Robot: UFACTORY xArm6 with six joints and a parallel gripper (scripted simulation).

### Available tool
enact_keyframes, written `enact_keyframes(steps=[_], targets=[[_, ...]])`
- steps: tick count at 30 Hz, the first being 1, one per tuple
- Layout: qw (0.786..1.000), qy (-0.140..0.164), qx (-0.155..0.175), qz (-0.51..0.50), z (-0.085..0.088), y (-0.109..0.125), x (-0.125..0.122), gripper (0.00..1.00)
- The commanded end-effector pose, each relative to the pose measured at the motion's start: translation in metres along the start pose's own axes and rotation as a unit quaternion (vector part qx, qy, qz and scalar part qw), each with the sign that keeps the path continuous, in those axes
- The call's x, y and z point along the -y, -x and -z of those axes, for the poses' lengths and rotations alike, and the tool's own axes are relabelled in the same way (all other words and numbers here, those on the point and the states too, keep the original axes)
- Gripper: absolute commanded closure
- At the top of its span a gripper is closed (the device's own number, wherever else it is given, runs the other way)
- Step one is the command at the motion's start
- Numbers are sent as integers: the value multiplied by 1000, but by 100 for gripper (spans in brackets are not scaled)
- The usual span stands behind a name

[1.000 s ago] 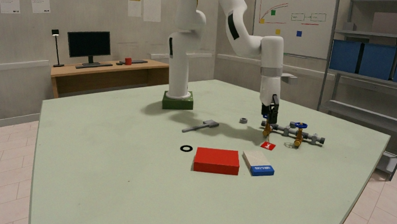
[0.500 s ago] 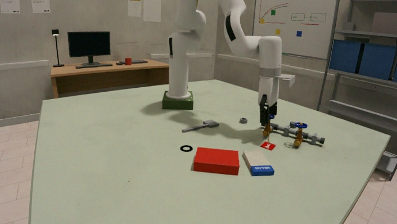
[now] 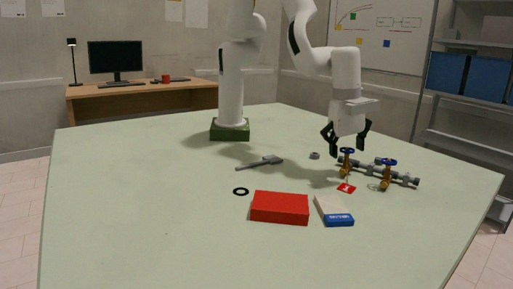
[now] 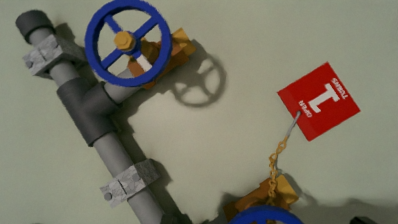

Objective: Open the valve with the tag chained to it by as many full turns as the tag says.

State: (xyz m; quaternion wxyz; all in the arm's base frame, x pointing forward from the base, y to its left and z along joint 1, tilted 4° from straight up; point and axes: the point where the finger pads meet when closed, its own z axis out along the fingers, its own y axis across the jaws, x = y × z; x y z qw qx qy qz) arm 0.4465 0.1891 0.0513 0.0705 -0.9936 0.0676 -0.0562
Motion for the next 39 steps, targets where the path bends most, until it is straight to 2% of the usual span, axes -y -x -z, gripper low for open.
enact_keyframes(steps=[1, 10, 12, 13, 19, 24, 39], targets=[[990, 11, -13, -138, 2, -2, 1, 0], [947, 7, -19, -321, 2, -2, 1, 0], [947, 7, -19, -321, 2, -2, 1, 0], [926, 8, -21, -378, 2, -2, 1, 0], [880, 19, -29, -474, 2, -2, 1, 0], [838, 40, -44, -542, 2, -2, 1, 0], [838, 40, -44, -542, 2, -2, 1, 0]])
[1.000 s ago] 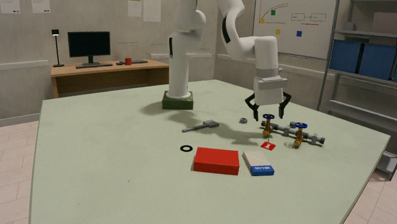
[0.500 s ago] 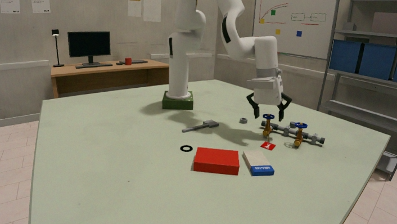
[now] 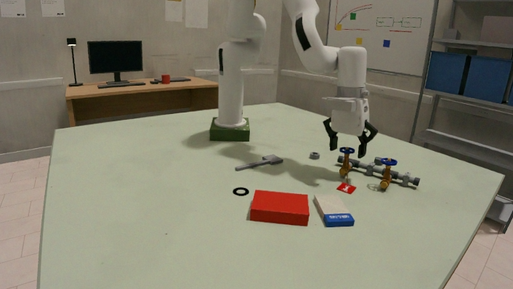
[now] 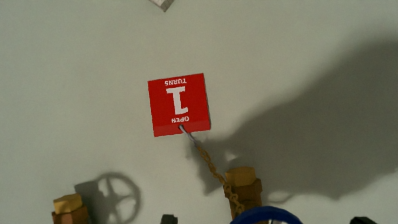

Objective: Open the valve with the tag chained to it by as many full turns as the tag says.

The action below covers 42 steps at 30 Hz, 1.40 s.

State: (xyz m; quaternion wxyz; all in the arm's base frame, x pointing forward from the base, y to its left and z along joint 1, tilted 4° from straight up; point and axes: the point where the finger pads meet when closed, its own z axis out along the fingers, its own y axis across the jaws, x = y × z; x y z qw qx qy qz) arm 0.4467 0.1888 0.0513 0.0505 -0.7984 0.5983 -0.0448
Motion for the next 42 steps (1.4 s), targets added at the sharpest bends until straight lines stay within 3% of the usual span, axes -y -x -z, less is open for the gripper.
enact_keyframes(steps=[1, 2, 3, 31, 42], targets=[[1000, 0, -7, -3, 2, 1, 2, 0], [1000, 0, -7, -3, 2, 1, 2, 0], [1000, 0, -7, -3, 2, 1, 2, 100], [1000, 0, -7, -1, 2, 1, 2, 100], [999, 0, -7, 45, 2, 1, 2, 100]])
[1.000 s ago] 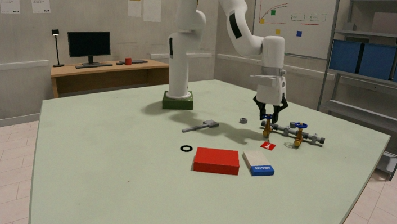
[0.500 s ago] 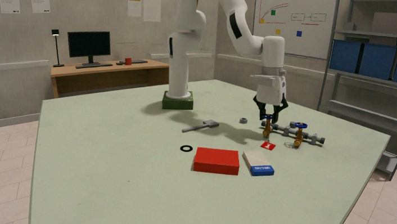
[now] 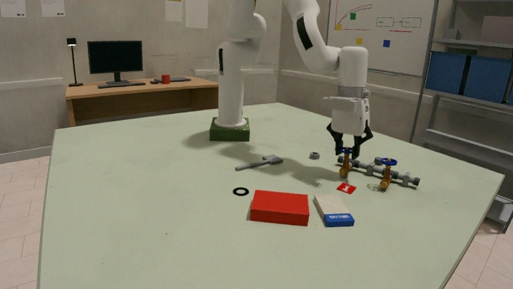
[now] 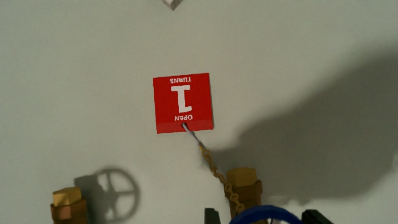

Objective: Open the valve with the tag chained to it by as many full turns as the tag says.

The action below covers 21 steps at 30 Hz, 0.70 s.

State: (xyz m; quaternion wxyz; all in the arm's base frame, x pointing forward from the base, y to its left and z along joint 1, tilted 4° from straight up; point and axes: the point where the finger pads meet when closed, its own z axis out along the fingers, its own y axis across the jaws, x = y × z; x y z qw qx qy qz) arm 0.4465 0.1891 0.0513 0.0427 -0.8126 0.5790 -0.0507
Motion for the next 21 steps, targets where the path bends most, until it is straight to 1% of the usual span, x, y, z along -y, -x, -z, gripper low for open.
enact_keyframes(steps=[1, 5, 8, 11, 14, 16, 21], targets=[[1000, -2, 1, 31, 2, 0, 2, 100], [996, -2, 1, 86, 2, 0, 2, 100], [990, -2, 1, 141, 2, 0, 2, 100], [979, -2, 0, 206, 2, 0, 2, 100], [960, -2, 0, 280, 2, 0, 2, 100], [960, -2, 0, 280, 2, 0, 2, 100], [916, -3, -2, 401, 2, 0, 2, 100]])
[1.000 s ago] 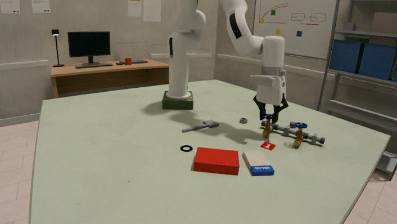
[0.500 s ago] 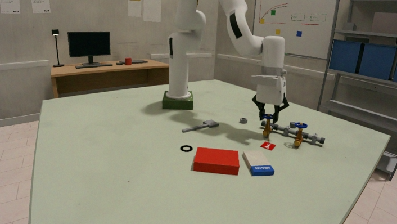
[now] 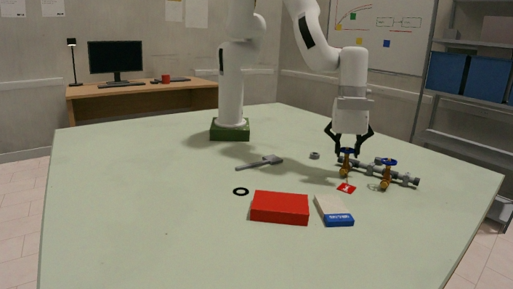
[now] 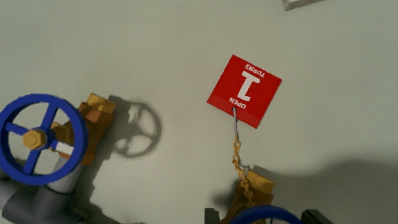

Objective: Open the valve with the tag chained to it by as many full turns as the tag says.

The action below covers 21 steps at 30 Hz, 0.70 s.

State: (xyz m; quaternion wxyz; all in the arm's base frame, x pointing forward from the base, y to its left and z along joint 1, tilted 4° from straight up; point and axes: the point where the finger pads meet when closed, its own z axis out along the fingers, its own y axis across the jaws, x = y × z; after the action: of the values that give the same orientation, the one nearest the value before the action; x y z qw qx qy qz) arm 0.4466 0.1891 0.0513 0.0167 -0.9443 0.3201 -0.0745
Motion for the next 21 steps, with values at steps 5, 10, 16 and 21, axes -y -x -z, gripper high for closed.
enact_keyframes(steps=[5, 10, 16, 21], targets=[[975, -8, 6, 222, 2, -1, 2, 100], [946, -6, -1, 324, 2, -1, 2, 100], [902, -4, -6, 431, 2, -1, 2, 100], [852, -1, -12, 524, 2, -1, 2, 100]])
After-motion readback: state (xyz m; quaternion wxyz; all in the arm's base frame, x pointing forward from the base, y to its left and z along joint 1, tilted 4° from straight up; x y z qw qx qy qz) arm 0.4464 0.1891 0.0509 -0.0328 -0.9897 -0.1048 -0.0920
